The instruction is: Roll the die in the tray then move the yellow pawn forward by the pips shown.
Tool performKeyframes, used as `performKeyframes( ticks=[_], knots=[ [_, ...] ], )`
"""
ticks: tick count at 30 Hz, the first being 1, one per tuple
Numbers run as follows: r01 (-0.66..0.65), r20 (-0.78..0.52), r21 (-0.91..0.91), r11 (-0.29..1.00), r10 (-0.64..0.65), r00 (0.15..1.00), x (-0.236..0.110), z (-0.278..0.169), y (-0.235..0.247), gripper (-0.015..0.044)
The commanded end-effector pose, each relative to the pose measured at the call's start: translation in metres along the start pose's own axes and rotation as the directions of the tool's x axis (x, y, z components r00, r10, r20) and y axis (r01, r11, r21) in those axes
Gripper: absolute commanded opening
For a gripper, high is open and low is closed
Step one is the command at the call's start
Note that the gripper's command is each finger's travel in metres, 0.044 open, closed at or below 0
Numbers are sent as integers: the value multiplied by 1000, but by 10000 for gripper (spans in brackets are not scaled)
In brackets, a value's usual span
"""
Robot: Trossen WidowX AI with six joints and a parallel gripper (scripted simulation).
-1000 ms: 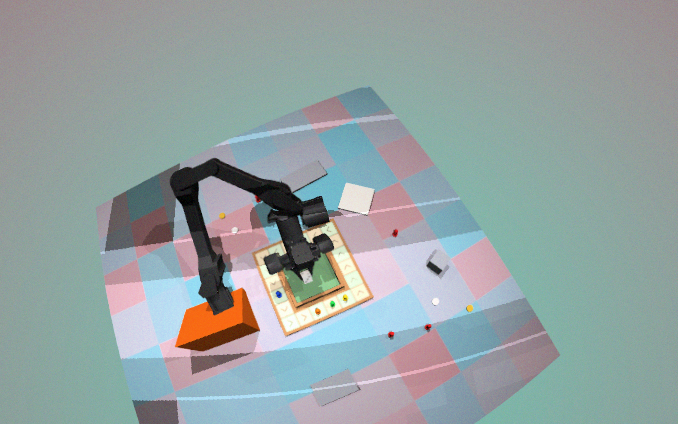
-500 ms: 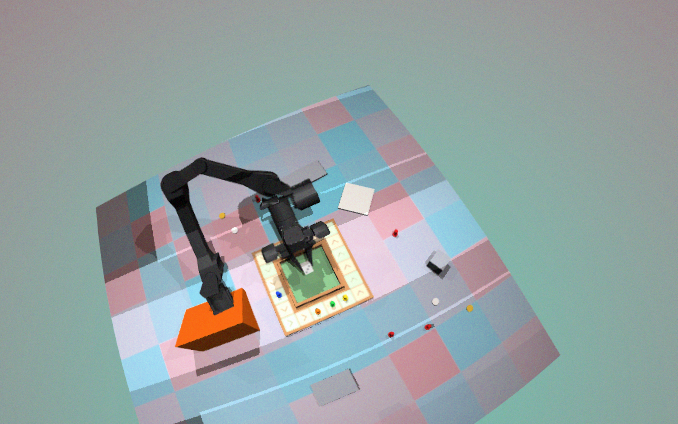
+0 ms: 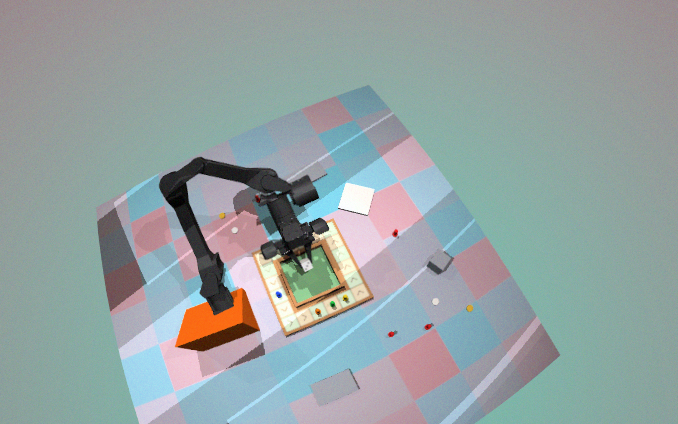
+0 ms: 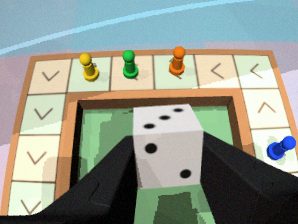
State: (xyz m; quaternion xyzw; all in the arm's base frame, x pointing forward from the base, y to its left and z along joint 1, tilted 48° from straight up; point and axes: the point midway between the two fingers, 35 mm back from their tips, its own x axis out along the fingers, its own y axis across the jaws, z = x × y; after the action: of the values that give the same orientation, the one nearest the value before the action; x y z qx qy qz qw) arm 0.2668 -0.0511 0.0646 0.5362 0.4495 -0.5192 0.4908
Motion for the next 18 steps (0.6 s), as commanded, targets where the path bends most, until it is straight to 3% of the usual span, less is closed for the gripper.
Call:
performKeyframes(
  ticks=[1, 8, 15, 18],
  knots=[
    [-2, 0, 0, 1000, 2, 1000, 0, 0, 1, 53],
    [-2, 1, 0, 1000, 2, 1000, -2, 2, 1, 236],
    [6, 8, 2, 1000, -6, 1000, -26, 30, 0, 420],
    [56, -121, -28, 998, -59, 991, -13, 26, -3, 440]
  ],
)
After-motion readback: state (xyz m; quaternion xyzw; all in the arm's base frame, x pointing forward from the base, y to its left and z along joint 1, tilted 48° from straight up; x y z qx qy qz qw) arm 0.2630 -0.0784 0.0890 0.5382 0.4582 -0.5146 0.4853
